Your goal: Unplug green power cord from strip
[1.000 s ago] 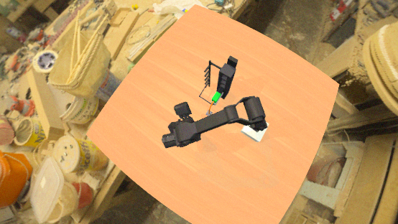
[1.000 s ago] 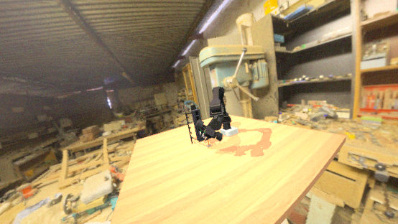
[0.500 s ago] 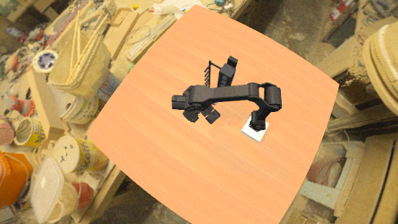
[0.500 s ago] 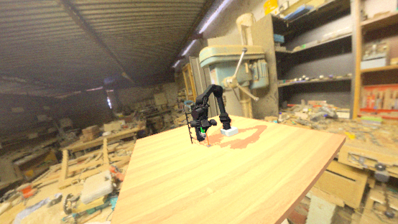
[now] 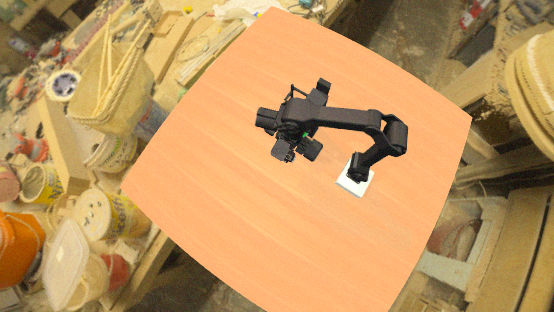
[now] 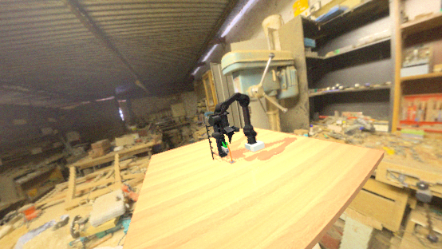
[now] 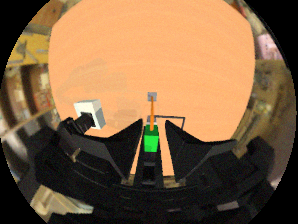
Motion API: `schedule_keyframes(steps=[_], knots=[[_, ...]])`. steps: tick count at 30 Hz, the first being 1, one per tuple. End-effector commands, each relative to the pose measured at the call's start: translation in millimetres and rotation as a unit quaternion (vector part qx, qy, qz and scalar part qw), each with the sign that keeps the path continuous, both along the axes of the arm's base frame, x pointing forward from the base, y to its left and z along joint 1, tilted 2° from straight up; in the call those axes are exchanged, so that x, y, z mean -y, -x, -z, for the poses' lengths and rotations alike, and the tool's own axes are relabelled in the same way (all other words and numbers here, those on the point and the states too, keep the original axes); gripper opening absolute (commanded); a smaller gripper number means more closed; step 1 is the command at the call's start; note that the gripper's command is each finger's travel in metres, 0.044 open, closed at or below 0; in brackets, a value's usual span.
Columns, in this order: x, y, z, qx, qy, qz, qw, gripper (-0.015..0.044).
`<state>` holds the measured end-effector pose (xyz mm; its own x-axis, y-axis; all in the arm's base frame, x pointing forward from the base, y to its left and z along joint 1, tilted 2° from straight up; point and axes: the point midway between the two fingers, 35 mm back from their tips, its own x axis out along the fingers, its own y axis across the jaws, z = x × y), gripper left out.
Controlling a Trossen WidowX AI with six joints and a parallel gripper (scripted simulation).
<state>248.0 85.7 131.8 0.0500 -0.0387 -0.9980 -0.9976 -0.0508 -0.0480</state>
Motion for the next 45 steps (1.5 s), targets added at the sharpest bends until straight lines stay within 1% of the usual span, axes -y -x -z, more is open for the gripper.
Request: schedule_keyframes(steps=[1,26,42,45], knots=[[1.2,0.7,-0.7,-0.002,-0.005,-0.006,1.000,0.0160],[39.7,-0.1,-1.8,-0.002,-0.003,-0.006,1.000,0.0160],[41.1,-0.6,10.2,-0.002,-0.003,-0.006,1.000,0.0160],[41.4,-0.9,7.5,-0.001,-0.002,-0.004,1.000,0.0081]])
